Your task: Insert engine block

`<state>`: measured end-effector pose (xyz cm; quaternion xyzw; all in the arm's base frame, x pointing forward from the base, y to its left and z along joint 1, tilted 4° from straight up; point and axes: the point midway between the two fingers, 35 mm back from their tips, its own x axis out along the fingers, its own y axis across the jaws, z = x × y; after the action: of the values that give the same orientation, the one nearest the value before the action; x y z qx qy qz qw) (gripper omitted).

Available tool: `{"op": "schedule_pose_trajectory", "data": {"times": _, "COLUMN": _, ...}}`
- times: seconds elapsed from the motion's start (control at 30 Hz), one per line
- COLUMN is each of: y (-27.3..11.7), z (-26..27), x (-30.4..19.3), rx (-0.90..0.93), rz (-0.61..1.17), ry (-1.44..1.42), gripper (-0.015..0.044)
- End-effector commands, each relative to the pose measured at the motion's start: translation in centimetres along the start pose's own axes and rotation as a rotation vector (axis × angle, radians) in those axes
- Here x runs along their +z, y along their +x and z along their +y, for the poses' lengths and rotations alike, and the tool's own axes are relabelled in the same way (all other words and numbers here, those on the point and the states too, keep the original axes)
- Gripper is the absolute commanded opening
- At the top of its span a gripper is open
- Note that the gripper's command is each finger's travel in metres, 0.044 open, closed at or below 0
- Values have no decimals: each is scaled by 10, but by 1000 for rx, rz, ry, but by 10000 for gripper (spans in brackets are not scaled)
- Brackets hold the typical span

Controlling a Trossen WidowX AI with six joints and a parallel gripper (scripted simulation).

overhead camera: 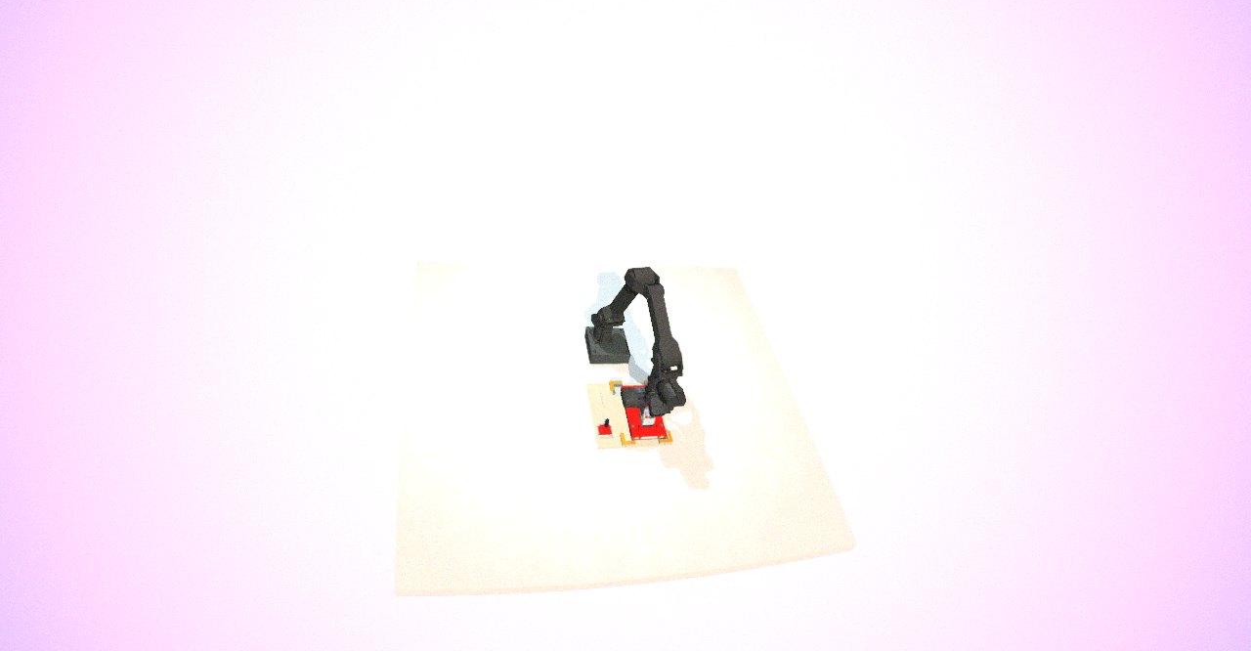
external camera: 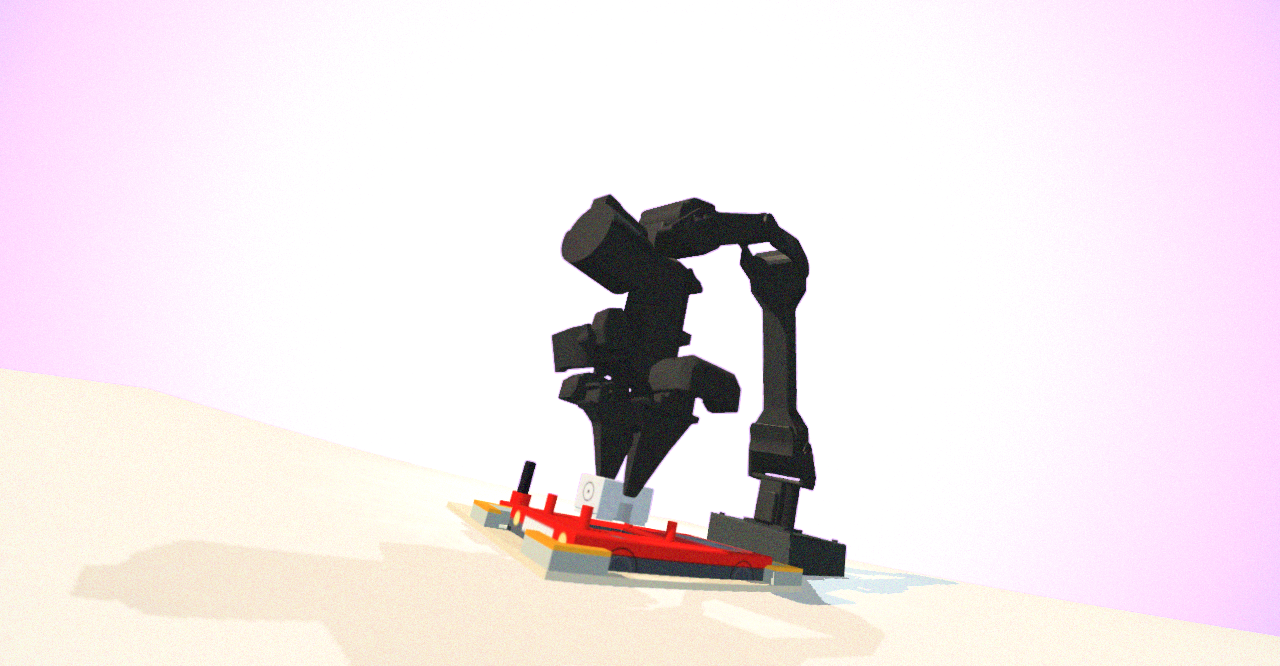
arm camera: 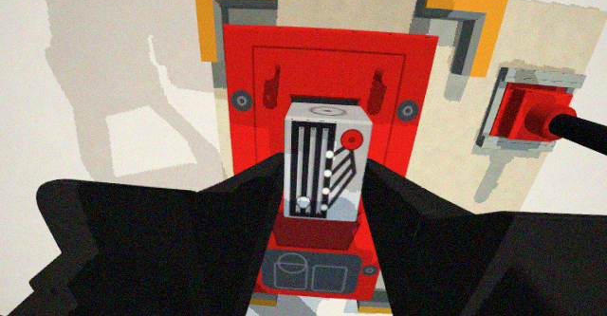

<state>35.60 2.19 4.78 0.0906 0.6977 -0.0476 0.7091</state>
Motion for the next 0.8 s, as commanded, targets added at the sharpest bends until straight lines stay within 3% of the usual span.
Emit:
{"op": "schedule_pose_trajectory", "data": {"times": 0.0, "y": 2, "z": 1, "x": -1, "rx": 4, "rz": 2, "ry": -2, "gripper": 159}}
{"op": "schedule_pose_trajectory", "data": {"times": 0.77, "y": 6, "z": 1, "x": -1, "rx": 4, "rz": 2, "ry": 8, "gripper": 159}}
